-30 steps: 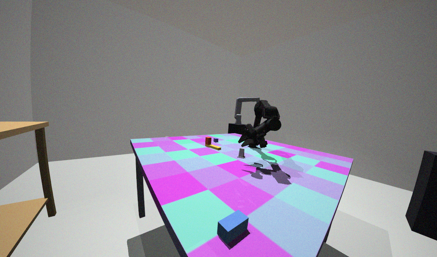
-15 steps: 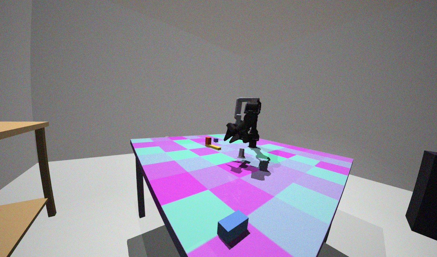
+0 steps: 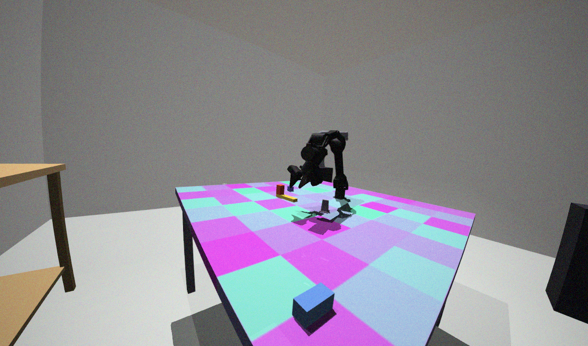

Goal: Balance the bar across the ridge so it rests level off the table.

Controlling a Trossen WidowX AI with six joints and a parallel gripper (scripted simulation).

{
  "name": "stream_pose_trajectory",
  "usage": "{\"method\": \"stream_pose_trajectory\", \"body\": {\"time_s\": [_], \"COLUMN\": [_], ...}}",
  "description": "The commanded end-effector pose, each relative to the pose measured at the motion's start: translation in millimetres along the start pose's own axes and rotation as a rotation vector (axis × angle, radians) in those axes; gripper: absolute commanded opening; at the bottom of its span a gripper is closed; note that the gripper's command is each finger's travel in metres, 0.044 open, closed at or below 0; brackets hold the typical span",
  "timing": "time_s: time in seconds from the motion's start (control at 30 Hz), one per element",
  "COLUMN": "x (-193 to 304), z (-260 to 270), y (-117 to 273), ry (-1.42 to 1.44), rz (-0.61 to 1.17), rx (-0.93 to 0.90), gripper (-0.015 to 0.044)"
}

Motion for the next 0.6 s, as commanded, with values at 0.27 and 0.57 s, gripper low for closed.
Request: {"method": "stream_pose_trajectory", "body": {"time_s": [0.27,0.57], "x": [54,93], "z": [26,50], "y": [-23,-37], "ry": [0.02,0.02], "rz": [-0.136,-0.245], "rx": [-0.08,-0.111], "gripper": [0.0315,0.0315]}}
Point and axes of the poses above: the point midway between the two fingers, 35 mm back from their tips, its own y axis back along the fingers, its own z axis across the jaws, x = y × z, the point moved 9 cm from there along y, back along the fingers, and after that the axes turned 14 degrees about y, right-handed, at the moved point
